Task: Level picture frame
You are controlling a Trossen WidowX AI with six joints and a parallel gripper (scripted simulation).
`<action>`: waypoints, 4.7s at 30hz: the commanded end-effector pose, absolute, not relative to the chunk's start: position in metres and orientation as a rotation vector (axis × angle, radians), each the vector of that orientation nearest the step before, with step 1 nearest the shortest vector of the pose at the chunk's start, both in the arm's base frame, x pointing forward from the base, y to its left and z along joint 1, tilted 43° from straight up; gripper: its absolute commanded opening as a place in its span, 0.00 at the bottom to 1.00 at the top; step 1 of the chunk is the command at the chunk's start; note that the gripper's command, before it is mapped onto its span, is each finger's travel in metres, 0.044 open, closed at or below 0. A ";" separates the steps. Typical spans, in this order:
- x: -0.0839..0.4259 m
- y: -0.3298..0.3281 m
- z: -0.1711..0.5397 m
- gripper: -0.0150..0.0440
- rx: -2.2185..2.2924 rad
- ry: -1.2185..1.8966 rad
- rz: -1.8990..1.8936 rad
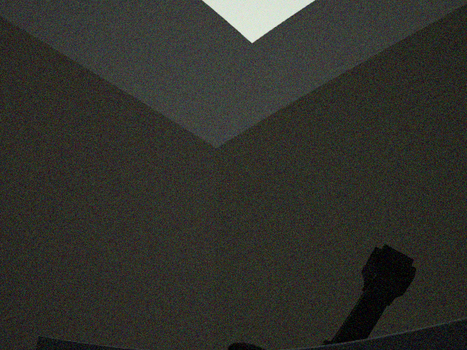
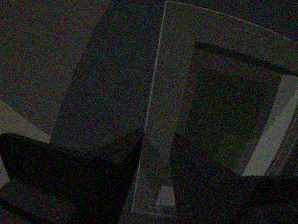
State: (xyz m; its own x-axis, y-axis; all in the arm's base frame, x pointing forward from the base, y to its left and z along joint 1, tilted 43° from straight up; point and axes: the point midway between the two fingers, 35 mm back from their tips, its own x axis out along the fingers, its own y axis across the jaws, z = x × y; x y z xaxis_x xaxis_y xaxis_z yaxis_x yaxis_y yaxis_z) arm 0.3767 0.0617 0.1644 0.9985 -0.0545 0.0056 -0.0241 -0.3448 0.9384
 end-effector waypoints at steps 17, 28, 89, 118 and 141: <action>0.377 0.057 0.167 0.25 1.928 -0.076 -0.030; 0.377 0.057 0.167 0.25 1.928 -0.076 -0.030; 0.378 0.062 0.158 0.25 1.928 -0.060 -0.031; 0.378 0.061 0.157 0.25 2.080 -0.064 -0.025; 0.378 0.061 0.156 0.25 2.195 -0.066 -0.020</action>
